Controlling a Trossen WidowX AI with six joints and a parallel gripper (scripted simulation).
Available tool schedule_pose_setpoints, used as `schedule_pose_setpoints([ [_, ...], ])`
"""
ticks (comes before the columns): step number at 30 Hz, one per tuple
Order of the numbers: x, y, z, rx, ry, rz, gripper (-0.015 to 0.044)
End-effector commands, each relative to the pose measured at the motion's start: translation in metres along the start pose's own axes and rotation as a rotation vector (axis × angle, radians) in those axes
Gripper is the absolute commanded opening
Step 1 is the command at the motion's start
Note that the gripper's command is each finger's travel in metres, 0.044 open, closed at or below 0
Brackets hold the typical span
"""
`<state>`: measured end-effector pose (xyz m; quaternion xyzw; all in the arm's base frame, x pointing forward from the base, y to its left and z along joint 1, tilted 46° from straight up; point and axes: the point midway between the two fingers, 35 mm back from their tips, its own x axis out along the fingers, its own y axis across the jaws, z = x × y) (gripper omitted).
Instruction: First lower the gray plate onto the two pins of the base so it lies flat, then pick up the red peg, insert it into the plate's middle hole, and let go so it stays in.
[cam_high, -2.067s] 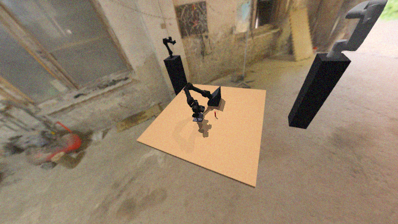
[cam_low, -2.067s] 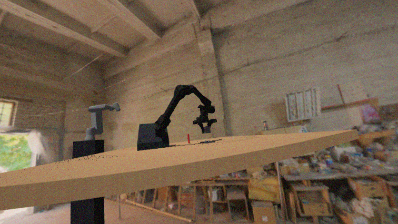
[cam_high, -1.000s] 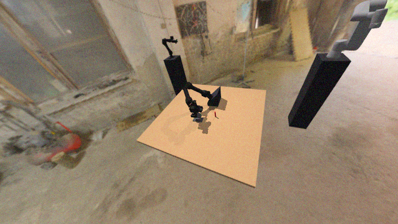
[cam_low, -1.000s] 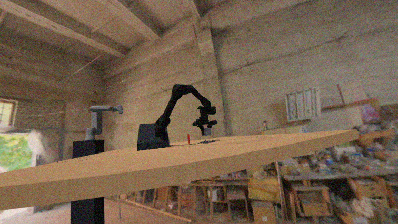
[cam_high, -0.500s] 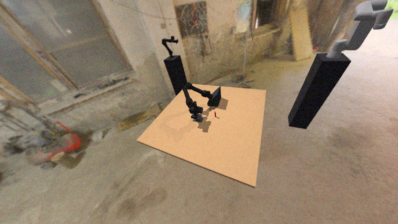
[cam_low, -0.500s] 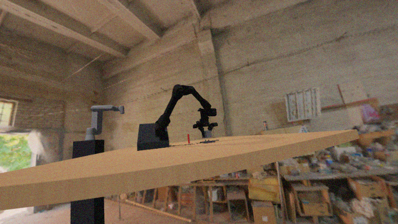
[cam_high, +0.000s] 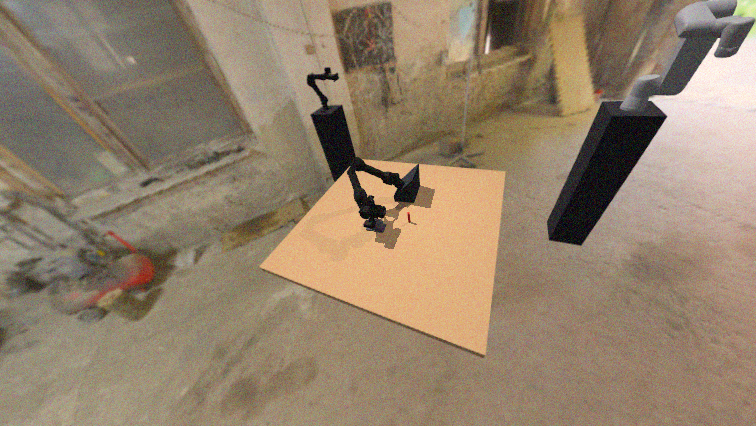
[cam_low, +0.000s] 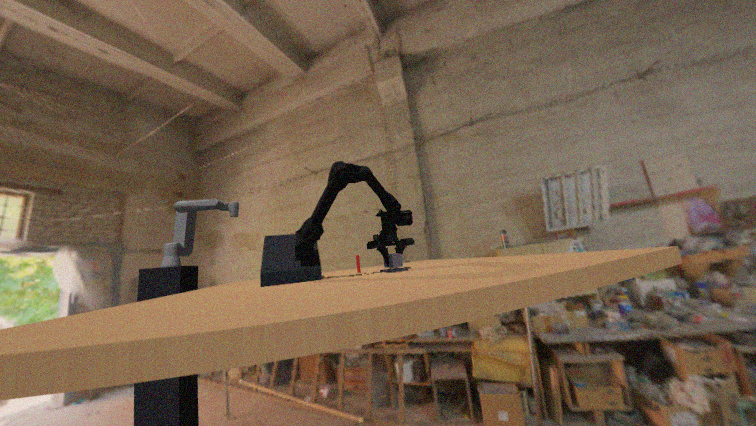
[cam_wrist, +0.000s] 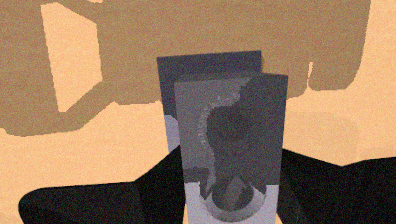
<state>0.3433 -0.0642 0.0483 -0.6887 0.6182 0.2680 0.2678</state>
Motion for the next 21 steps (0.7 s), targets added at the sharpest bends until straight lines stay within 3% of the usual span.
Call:
schedule_pose_setpoints([
  [1, -0.0011, -0.0003, 0.0000, 0.002, 0.000, -0.001, 0.0000],
  [4, -0.0011, -0.0003, 0.0000, 0.002, 0.000, -0.001, 0.0000],
  [21, -0.0011, -0.0003, 0.0000, 0.002, 0.000, -0.001, 0.0440],
])
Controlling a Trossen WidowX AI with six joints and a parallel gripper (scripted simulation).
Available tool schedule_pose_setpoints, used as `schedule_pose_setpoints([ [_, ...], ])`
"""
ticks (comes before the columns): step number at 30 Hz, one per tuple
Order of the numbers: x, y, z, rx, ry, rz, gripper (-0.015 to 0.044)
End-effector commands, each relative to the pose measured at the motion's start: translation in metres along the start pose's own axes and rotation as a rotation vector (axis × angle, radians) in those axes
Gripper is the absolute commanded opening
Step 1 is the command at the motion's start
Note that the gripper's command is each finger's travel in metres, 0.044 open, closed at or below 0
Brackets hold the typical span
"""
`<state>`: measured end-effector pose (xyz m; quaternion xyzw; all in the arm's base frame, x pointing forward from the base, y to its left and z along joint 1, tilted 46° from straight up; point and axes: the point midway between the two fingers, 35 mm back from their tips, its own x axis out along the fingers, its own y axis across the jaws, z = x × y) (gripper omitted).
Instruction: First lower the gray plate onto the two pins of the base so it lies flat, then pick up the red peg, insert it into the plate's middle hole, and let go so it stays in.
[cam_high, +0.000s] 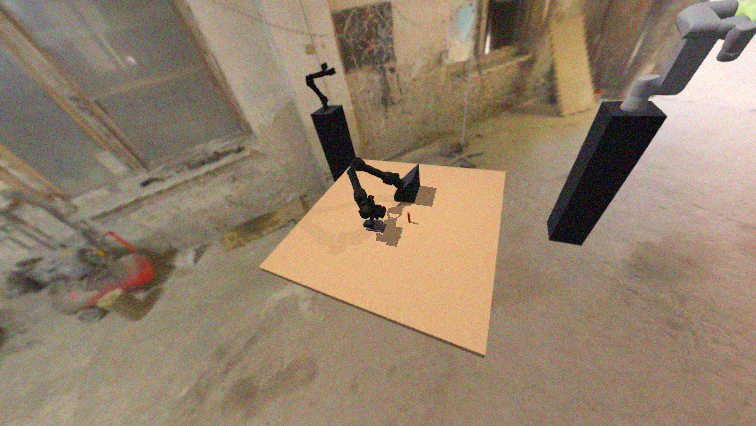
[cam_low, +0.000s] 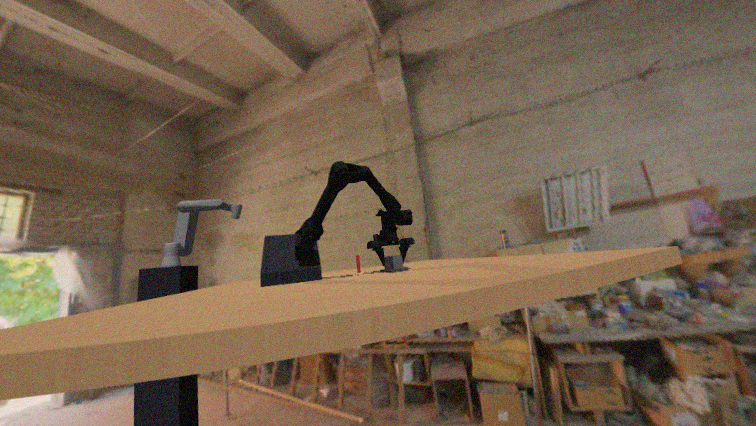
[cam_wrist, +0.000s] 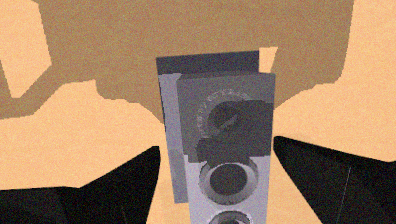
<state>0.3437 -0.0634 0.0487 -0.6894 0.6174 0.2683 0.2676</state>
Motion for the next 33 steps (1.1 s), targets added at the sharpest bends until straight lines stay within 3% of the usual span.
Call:
schedule_pose_setpoints([
  [1, 0.000, 0.000, 0.000, 0.003, 0.000, 0.000, 0.0440],
  [5, -0.011, -0.002, 0.001, 0.003, -0.003, 0.000, 0.0440],
  [12, -0.114, -0.001, 0.002, -0.003, -0.002, 0.003, 0.0440],
  [18, -0.117, -0.005, 0.004, 0.011, -0.002, 0.002, 0.0440],
  [33, -0.123, 0.021, 0.106, 1.182, -0.032, 0.020, 0.0440],
])
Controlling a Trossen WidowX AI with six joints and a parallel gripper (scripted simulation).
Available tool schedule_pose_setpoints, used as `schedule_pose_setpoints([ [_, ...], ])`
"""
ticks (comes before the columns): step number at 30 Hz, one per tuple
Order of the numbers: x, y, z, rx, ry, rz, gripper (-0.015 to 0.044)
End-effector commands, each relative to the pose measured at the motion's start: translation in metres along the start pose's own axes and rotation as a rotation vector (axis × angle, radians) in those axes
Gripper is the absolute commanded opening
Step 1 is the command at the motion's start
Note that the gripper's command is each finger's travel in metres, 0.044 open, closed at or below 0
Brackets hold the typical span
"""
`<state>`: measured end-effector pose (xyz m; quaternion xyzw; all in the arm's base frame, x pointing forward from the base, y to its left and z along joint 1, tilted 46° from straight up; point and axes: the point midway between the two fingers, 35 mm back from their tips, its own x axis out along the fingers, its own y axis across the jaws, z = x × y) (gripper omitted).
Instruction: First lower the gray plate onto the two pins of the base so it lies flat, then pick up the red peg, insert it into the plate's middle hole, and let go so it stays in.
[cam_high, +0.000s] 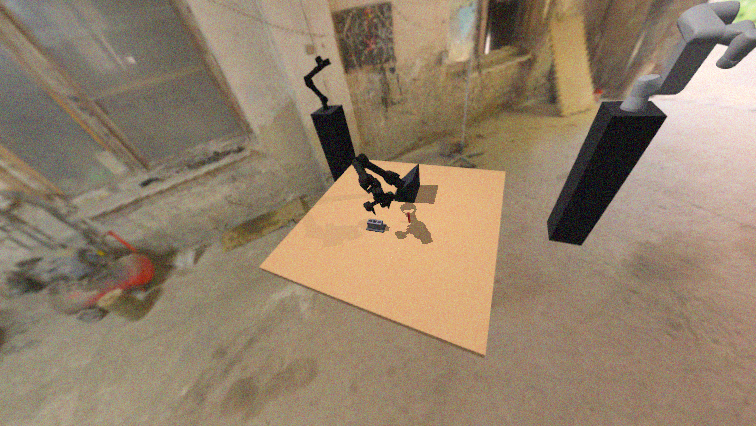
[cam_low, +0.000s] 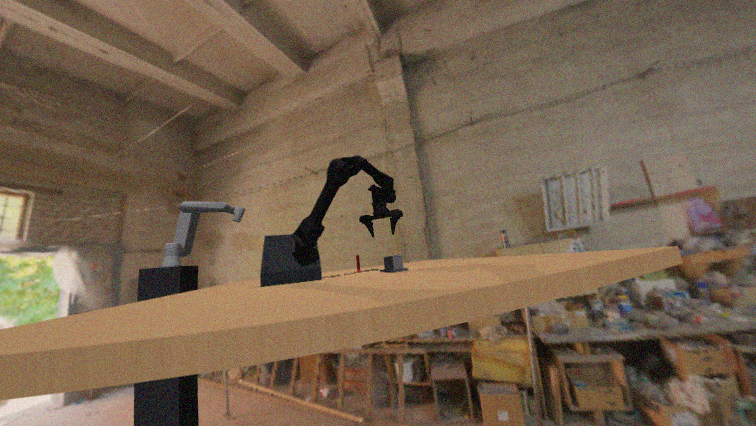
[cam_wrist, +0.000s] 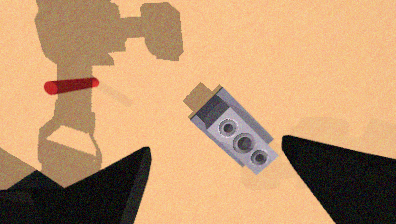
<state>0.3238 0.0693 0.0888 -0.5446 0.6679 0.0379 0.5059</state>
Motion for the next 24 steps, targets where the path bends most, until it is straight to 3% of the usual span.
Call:
schedule_pose_setpoints([
  [1, 0.002, 0.045, 0.023, 0.530, 0.004, 0.016, 0.0440],
  [7, 0.003, 0.085, 0.037, 1.015, 0.010, 0.016, 0.0440],
  [24, 0.009, 0.156, 0.047, 1.943, 0.019, -0.014, 0.0440],
])
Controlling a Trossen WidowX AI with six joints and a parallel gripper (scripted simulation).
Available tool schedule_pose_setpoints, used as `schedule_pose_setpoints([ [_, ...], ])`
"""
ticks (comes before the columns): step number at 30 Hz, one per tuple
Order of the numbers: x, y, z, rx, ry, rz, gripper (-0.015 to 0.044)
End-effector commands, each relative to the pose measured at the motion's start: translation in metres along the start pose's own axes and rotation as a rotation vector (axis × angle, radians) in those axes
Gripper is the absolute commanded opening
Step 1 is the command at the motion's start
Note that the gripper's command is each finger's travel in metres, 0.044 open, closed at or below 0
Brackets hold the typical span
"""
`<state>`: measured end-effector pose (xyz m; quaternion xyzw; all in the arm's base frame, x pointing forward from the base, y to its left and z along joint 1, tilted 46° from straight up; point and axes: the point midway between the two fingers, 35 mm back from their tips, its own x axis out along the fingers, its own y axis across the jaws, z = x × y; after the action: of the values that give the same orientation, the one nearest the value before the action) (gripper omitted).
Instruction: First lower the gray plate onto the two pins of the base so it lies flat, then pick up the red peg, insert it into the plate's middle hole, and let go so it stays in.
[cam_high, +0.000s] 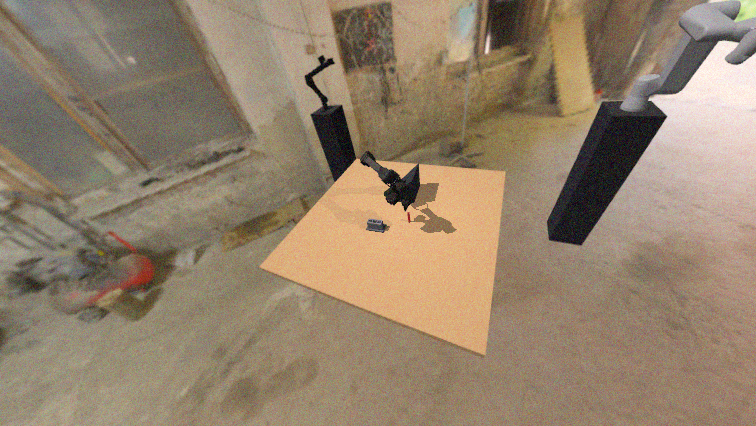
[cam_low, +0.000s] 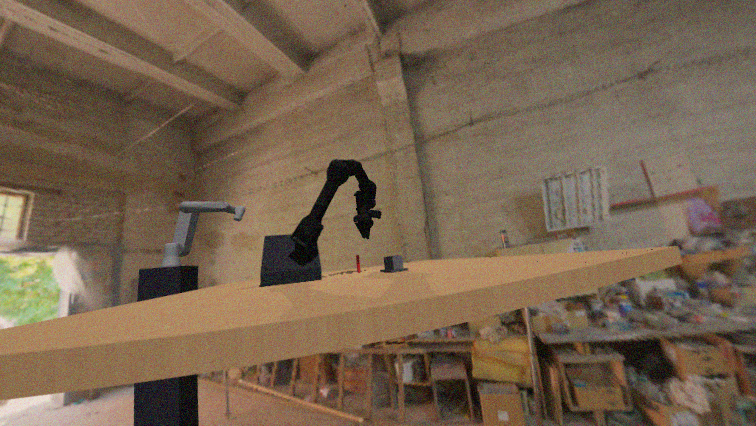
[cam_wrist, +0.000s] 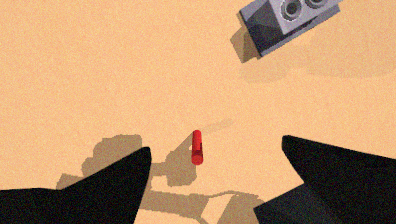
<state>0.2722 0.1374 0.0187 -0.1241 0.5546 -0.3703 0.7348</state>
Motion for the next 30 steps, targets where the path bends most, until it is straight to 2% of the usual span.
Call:
schedule_pose_setpoints([
  [1, 0.011, 0.019, -0.053, 0.665, 0.003, -0.031, 0.0440],
  [16, 0.011, 0.019, -0.053, 0.674, 0.002, -0.031, 0.0440],
  [20, 0.038, 0.018, -0.053, 0.675, 0.001, -0.032, 0.0440],
  [30, 0.055, 0.015, -0.052, 0.675, 0.000, -0.032, 0.0440],
])
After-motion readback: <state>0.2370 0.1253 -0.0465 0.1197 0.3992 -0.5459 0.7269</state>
